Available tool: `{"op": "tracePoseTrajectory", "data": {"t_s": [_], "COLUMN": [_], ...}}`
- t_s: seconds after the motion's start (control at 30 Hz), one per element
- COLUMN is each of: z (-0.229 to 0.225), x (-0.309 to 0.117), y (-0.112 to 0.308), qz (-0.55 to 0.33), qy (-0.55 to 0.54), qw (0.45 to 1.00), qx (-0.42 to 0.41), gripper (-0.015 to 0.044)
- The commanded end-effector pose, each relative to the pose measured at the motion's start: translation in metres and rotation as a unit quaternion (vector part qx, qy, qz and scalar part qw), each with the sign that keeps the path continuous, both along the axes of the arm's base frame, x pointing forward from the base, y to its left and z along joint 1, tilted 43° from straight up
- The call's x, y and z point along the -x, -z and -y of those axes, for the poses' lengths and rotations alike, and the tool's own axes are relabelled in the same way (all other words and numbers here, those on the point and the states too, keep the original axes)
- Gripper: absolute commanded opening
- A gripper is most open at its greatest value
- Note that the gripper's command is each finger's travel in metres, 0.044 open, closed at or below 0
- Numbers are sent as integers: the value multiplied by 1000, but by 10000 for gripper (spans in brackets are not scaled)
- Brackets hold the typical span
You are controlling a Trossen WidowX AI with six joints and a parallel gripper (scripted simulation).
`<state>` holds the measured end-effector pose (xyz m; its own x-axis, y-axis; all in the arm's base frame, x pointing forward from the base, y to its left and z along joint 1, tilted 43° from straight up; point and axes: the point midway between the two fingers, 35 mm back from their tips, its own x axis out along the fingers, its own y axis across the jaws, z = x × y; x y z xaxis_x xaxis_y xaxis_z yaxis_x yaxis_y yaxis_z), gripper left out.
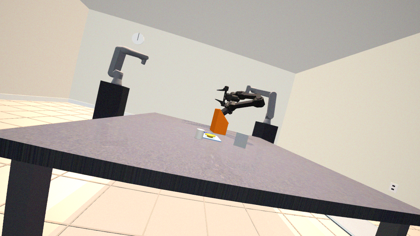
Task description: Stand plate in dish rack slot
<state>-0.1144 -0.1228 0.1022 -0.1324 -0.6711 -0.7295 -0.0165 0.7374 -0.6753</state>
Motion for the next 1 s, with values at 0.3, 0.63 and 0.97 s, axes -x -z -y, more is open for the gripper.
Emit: {"op": "tracePoseTrajectory", "data": {"t_s": [0.3,0.63,0.97], "z": [26,68,109], "x": [-15,-37,-81], "y": [-4,-10,-4], "qz": [93,219,298], "qy": [-37,-55,-87], "qw": [995,970,930], "qx": [-22,-90,-197], "gripper": [400,400,400]}}
